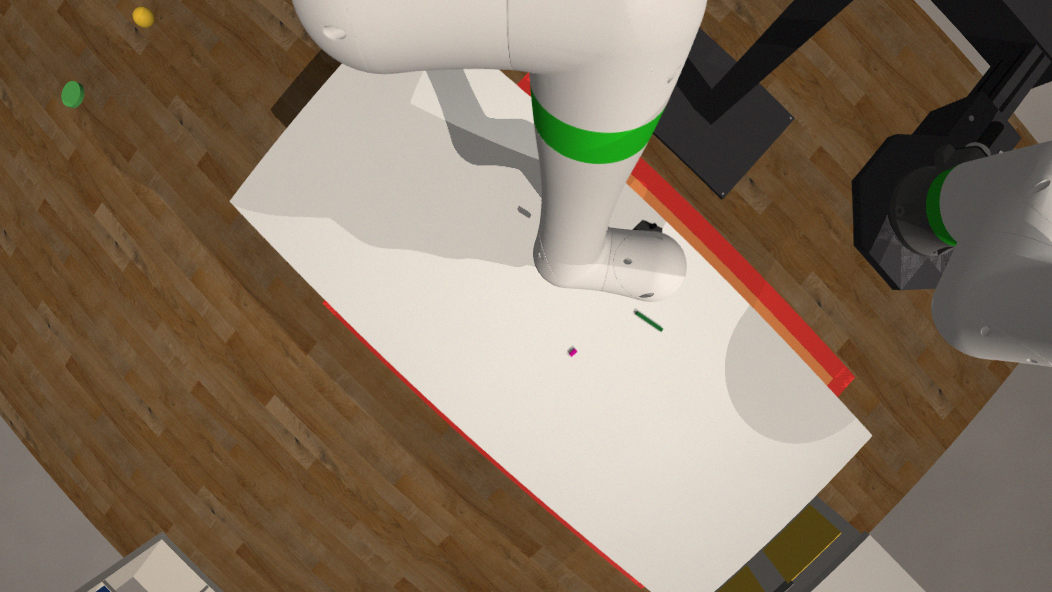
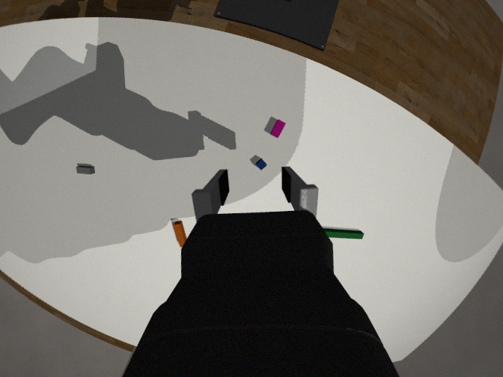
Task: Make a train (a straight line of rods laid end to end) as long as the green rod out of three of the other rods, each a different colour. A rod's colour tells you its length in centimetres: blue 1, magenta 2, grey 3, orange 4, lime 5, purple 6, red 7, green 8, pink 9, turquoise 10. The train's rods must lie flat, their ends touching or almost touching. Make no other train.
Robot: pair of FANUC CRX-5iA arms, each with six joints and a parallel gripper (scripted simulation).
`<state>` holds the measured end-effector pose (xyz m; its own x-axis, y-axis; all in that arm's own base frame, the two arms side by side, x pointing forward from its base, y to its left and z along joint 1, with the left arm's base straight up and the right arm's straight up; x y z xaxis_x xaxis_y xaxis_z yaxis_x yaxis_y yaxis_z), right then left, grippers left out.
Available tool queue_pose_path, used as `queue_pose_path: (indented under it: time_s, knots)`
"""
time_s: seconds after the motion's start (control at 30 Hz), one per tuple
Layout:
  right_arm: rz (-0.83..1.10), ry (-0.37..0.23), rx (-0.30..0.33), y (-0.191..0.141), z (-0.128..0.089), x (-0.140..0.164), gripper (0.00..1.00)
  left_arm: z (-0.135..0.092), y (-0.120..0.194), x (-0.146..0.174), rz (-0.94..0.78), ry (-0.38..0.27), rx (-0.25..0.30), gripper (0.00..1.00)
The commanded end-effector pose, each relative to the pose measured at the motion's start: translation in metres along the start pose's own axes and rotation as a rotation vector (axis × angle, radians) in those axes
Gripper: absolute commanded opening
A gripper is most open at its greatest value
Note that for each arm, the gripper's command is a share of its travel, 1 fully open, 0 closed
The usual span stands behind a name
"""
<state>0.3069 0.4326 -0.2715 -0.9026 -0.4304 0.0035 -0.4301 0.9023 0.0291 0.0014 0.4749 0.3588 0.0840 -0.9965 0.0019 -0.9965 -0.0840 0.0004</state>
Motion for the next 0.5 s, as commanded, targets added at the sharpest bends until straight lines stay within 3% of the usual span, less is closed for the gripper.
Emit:
queue_pose_path:
  time_s: [0.0, 0.47]
  knots:
    - [0.108, -0.006, 0.028, 0.0039, -0.0008, 0.0009, 1.00, -0.0009, -0.0001, -0.0001, 0.000, -0.002, 0.000, 1.00]
    - [0.554, -0.012, 0.026, 0.0099, -0.0017, 0.0030, 1.00, -0.0009, -0.0001, -0.0001, 0.000, -0.002, 0.000, 1.00]
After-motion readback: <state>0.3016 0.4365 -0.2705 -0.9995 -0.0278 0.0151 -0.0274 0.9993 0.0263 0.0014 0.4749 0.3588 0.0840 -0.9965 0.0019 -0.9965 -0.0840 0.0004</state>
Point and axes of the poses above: on each arm, the point where the finger pads meet when closed, its own z axis out along the fingers, its own y axis across the jaws, x = y × z, the point moved 7 cm from there along -z, back along the fingers, and after that the axes turned 5 degrees about -z, right-handed, at the moved point
